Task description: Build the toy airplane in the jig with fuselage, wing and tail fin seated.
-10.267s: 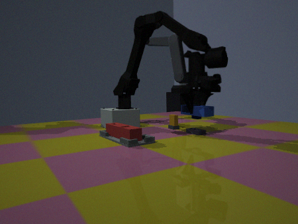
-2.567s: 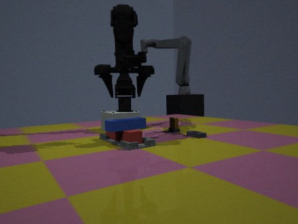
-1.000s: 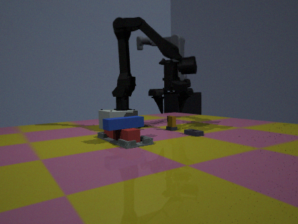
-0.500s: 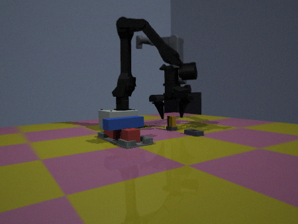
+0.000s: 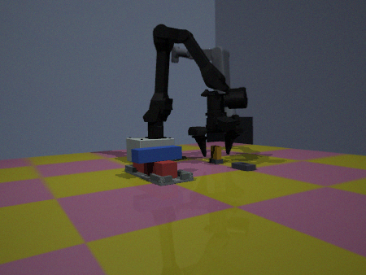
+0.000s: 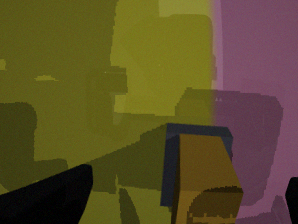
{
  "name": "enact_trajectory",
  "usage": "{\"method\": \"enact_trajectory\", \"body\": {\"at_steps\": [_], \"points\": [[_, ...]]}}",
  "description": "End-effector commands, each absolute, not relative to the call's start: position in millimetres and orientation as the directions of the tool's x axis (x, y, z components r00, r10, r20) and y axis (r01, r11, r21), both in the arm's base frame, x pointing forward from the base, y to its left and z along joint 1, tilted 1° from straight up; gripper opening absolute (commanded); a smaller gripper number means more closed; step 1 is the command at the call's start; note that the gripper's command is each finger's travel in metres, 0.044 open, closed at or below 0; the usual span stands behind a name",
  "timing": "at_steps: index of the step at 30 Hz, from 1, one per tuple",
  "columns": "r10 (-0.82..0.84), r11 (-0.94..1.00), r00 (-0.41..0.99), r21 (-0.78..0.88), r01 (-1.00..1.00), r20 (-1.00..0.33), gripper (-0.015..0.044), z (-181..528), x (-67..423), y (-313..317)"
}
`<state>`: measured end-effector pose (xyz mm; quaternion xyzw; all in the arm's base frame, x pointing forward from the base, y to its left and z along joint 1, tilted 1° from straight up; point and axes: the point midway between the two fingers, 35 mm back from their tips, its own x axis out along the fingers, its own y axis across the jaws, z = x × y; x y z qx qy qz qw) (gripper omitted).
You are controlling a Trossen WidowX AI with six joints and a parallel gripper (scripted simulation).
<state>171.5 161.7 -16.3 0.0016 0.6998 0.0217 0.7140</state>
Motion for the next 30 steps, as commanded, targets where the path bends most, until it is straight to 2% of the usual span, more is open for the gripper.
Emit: {"method": "enact_trajectory", "body": {"at_steps": [1,2,16,23,24,30], "points": [[0.032,0.999,0.015,0.032,-0.026,-0.999,0.044,-21.4,169.7,160.6],[0.032,0.999,0.015,0.032,-0.026,-0.999,0.044,-21.6,169.6,160.6],[0.032,0.999,0.015,0.032,-0.026,-0.999,0.0072,-21.6,169.6,160.6],[0.032,0.999,0.015,0.032,-0.026,-0.999,0.0026,-21.6,169.6,160.6],[0.032,0.999,0.015,0.032,-0.026,-0.999,0.0,-21.6,169.6,160.6],[0.029,0.999,0.007,0.029,-0.027,-1.0,0.0,-15.0,169.8,161.3]]}}
